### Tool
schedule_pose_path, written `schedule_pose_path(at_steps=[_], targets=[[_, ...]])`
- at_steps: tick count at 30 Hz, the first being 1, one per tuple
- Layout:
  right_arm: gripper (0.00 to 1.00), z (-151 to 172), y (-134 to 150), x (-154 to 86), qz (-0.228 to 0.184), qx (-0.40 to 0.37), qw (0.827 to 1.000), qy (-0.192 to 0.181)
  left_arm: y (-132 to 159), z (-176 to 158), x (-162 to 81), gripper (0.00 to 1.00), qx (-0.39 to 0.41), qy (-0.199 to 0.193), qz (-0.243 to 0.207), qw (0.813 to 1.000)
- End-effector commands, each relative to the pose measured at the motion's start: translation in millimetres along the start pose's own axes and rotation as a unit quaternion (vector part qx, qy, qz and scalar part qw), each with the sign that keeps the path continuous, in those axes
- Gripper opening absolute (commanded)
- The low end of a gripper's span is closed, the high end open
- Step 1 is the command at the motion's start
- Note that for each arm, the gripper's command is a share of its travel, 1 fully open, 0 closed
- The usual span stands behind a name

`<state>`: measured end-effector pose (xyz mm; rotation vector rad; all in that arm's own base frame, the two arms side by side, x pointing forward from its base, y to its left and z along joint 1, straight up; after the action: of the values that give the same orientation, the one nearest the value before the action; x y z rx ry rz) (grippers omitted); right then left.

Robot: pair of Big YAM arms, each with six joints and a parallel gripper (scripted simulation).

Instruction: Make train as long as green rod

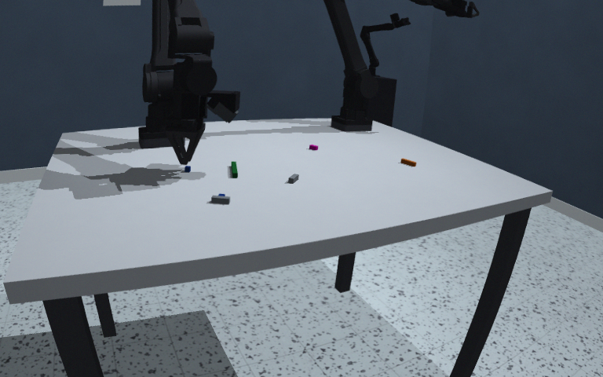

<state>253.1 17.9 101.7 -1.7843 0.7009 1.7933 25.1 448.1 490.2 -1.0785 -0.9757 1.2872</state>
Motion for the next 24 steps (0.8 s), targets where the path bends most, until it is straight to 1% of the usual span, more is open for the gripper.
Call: schedule_pose_path(at_steps=[1, 24], targets=[[0.23, -14.4, -11.9, -12.8, -0.024, 0.002, 1.000, 0.020, -9.1, 5.8, -4.3, 1.00, -0.006, -0.009, -0.015, 1.000], [0.23, -15.0, -13.5, -10.2, -0.020, 0.002, 1.000, 0.017, -9.1, 5.8, -4.3, 1.00, -0.006, -0.009, -0.015, 1.000]])
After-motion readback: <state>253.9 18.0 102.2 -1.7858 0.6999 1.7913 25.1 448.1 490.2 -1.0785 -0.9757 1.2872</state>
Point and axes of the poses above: on each arm, the point where the finger pads meet when closed, its own x axis out along the fingers, its own z axis across the jaws, y = z × x, the point moved 10 cm from there along -x, back along the fingers, and after that the axes turned 13 degrees about x, right-handed, at the moved point
